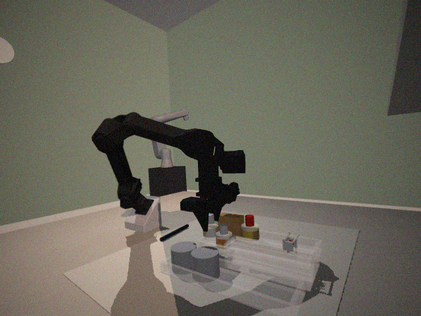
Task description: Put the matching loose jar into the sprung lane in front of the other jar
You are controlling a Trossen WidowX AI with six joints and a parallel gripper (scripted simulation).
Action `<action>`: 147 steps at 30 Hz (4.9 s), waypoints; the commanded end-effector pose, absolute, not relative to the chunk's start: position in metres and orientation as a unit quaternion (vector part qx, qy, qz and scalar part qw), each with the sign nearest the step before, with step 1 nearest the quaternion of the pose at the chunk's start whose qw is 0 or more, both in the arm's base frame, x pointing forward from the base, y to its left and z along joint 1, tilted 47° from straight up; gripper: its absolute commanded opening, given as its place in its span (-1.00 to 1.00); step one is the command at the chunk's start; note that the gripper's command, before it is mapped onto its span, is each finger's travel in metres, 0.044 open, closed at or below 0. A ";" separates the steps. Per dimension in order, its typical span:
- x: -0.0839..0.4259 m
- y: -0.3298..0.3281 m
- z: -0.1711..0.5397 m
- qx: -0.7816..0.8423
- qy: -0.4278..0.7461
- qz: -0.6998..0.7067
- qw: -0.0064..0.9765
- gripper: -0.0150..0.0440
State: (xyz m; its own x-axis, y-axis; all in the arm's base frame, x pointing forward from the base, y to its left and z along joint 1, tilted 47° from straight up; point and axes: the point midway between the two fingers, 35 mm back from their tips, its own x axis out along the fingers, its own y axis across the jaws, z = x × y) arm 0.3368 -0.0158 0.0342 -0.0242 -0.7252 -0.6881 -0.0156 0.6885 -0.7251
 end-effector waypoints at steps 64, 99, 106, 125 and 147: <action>0.348 -0.018 0.034 -0.281 0.650 -0.280 0.648 -0.49; 0.347 -0.027 0.026 -0.281 0.650 -0.280 0.648 -0.49; 0.347 -0.029 0.024 -0.281 0.650 -0.280 0.648 -0.49; 0.345 -0.033 0.019 -0.281 0.650 -0.280 0.648 -0.49; 0.342 -0.034 0.019 -0.281 0.650 -0.280 0.648 -0.49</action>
State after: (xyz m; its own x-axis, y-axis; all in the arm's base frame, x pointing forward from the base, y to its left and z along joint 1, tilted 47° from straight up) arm 0.3414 -0.0334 0.0179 -0.0060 -0.7247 -0.6890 -0.0032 0.6890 -0.7247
